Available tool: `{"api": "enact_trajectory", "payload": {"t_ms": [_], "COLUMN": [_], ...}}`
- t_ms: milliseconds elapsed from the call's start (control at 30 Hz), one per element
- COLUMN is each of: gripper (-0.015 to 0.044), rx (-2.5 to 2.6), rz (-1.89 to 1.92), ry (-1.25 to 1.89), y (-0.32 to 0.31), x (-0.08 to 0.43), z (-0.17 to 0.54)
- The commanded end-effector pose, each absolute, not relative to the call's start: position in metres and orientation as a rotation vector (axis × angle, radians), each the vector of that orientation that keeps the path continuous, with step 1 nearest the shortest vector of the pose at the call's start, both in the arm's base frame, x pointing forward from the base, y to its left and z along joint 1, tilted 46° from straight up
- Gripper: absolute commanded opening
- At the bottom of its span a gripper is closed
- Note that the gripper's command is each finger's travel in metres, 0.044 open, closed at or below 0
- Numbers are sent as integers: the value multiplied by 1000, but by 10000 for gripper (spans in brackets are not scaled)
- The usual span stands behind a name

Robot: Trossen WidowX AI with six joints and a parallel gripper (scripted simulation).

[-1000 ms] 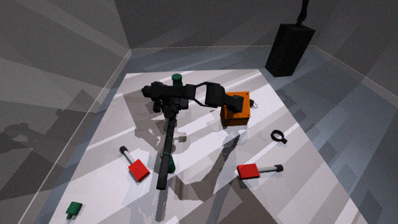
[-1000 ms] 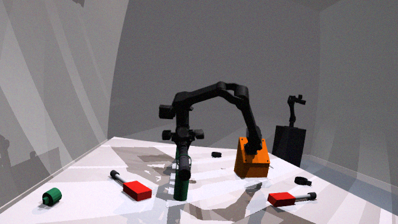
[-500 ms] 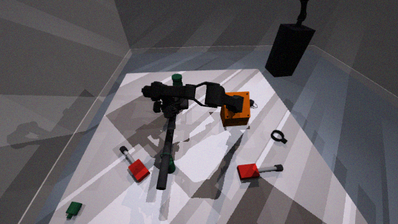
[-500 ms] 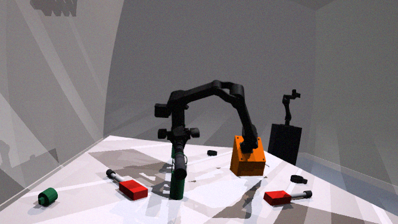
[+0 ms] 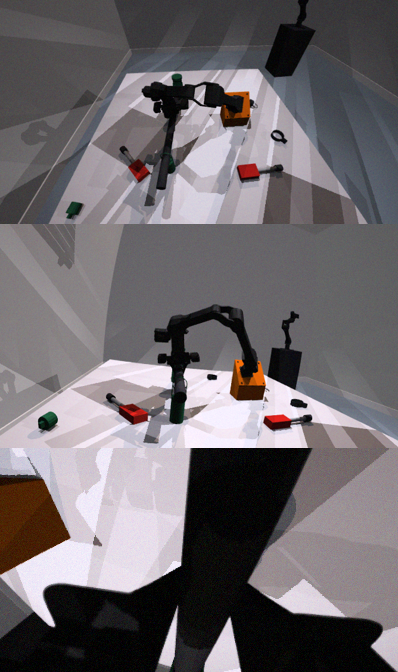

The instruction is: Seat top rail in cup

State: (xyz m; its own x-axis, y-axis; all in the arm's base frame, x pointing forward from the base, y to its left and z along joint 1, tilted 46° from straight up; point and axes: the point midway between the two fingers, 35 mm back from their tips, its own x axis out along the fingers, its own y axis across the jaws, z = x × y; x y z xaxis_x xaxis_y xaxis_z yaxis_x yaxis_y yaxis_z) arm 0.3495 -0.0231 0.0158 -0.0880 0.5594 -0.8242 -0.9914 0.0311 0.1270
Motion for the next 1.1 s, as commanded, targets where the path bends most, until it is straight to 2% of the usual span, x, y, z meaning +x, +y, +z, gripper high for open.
{"api": "enact_trajectory", "payload": {"t_ms": [0, 1067], "gripper": [0, 0], "rx": [-672, -673], "rz": [1448, 1448], "ry": [881, 881], "y": [-37, -63], "x": [349, 350], "z": [14, 5]}}
